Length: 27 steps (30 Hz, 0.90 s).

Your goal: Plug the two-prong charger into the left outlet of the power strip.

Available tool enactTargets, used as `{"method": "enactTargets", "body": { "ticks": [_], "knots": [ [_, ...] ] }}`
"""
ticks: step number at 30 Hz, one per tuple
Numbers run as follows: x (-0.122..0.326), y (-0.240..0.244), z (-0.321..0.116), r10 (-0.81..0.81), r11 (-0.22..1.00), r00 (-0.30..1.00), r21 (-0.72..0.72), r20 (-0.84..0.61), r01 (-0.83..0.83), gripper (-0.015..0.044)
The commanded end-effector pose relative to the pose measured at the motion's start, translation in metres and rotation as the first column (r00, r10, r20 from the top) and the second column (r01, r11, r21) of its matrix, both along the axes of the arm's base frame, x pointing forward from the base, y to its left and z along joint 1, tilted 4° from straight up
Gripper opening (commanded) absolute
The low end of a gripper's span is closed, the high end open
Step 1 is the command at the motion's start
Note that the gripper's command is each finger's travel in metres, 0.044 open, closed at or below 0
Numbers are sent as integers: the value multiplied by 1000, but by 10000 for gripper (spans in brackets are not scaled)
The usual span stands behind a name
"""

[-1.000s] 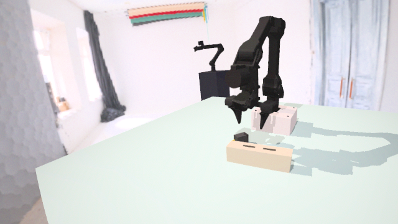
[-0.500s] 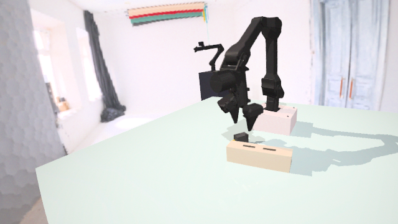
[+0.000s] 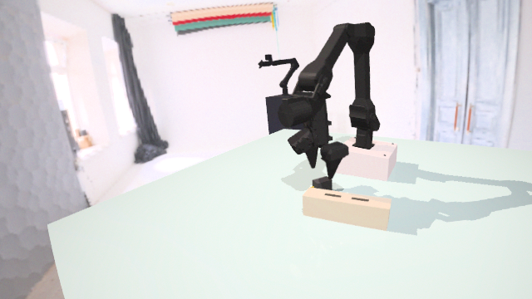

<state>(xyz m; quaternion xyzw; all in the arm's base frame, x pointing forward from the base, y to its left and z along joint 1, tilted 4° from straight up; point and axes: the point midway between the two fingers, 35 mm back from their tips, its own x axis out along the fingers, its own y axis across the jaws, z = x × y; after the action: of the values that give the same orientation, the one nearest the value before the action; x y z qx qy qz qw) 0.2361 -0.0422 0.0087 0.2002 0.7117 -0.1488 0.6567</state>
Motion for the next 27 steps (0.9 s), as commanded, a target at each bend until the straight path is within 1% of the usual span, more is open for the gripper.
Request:
{"method": "enactTargets", "body": {
  "ticks": [1,27],
  "knots": [
    [-4,2,-7,-4,1000,1000,8,-12,4,440],
    [-4,5,-49,-4,1000,1000,8,-12,4,440]
  ]
}}
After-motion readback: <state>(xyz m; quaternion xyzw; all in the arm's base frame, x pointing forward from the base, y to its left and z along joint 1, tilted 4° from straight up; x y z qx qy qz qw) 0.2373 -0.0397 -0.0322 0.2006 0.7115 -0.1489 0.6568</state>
